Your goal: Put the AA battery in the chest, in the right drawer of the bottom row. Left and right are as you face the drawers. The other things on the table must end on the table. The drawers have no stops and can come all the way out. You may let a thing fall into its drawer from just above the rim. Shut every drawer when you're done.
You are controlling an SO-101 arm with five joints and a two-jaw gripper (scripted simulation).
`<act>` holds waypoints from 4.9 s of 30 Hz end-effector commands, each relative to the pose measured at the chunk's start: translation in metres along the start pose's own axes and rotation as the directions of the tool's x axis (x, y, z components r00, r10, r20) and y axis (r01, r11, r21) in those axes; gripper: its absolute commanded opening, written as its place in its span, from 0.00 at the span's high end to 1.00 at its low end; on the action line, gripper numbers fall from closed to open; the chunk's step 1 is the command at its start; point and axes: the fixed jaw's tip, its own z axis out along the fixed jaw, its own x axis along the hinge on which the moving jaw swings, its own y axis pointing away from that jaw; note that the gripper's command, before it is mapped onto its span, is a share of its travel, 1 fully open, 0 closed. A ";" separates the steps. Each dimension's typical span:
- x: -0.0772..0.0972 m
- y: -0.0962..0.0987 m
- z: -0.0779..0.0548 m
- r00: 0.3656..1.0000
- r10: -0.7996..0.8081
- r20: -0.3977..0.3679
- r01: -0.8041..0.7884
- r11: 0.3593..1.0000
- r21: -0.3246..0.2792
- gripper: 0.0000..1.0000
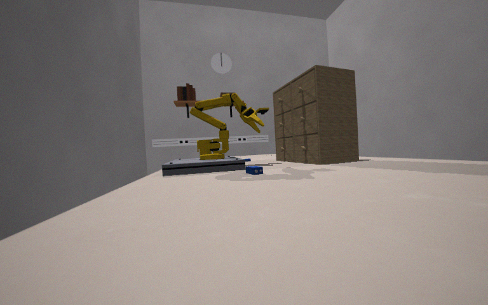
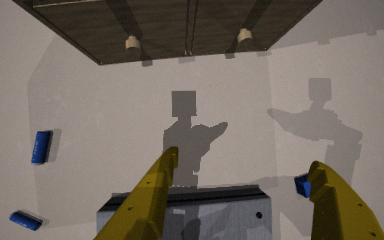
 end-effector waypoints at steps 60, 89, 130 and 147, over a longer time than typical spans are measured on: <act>-0.029 -0.079 0.062 0.778 -0.591 0.213 0.407 0.732 0.547 0.70; -0.028 -0.083 0.061 0.760 -0.619 0.199 0.417 0.698 0.582 0.78; -0.037 -0.075 0.117 0.720 -0.655 0.228 0.457 0.695 0.554 0.79; -0.038 -0.073 0.118 0.717 -0.658 0.231 0.461 0.695 0.552 0.79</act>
